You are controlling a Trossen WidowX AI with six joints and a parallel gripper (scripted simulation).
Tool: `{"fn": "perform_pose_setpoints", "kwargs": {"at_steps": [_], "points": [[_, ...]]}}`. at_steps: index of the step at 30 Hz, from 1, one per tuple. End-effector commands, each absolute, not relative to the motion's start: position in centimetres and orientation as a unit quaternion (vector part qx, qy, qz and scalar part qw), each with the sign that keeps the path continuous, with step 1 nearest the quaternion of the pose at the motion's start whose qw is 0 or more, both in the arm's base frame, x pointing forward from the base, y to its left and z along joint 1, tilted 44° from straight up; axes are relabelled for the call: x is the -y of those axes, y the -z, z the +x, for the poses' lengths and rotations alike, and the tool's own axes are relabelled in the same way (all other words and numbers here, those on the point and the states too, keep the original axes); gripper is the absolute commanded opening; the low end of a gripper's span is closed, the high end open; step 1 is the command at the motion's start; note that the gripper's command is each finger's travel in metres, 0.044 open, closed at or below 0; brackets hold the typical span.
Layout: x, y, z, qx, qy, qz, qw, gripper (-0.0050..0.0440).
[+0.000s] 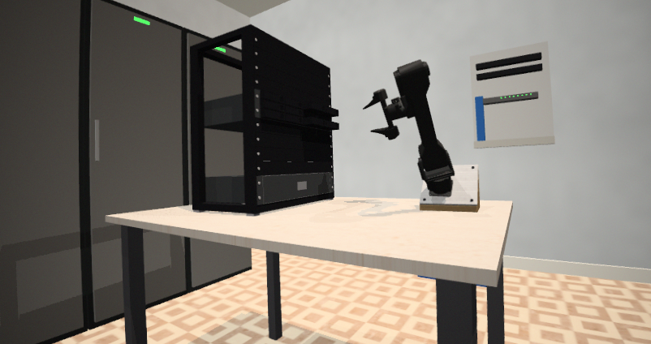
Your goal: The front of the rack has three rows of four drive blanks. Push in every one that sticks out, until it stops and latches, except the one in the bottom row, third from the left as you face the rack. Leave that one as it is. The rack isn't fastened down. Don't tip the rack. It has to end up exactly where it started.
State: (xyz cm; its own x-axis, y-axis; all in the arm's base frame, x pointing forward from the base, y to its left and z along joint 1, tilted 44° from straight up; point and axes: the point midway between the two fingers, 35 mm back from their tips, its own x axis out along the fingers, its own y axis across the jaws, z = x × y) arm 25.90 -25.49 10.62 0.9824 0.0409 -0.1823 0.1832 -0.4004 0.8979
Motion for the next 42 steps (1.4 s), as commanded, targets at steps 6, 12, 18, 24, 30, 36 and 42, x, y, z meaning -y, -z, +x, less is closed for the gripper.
{"fn": "perform_pose_setpoints", "kwargs": {"at_steps": [6,12,18,24,30,36,42], "points": [[24.4,-13.7,24.9,-0.022,0.023,0.884,0.466,0.044],[23.9,-14.5,24.5,-0.019,0.011,0.899,0.438,0.044],[23.3,-15.4,24.1,-0.017,-0.002,0.912,0.409,0.044],[23.0,-15.8,23.9,-0.017,-0.008,0.919,0.394,0.044],[22.9,-15.9,23.9,-0.018,-0.009,0.921,0.39,0.044],[22.9,-16.0,23.9,-0.018,-0.01,0.921,0.389,0.044],[22.9,-16.0,23.9,-0.018,-0.01,0.921,0.389,0.044]]}}
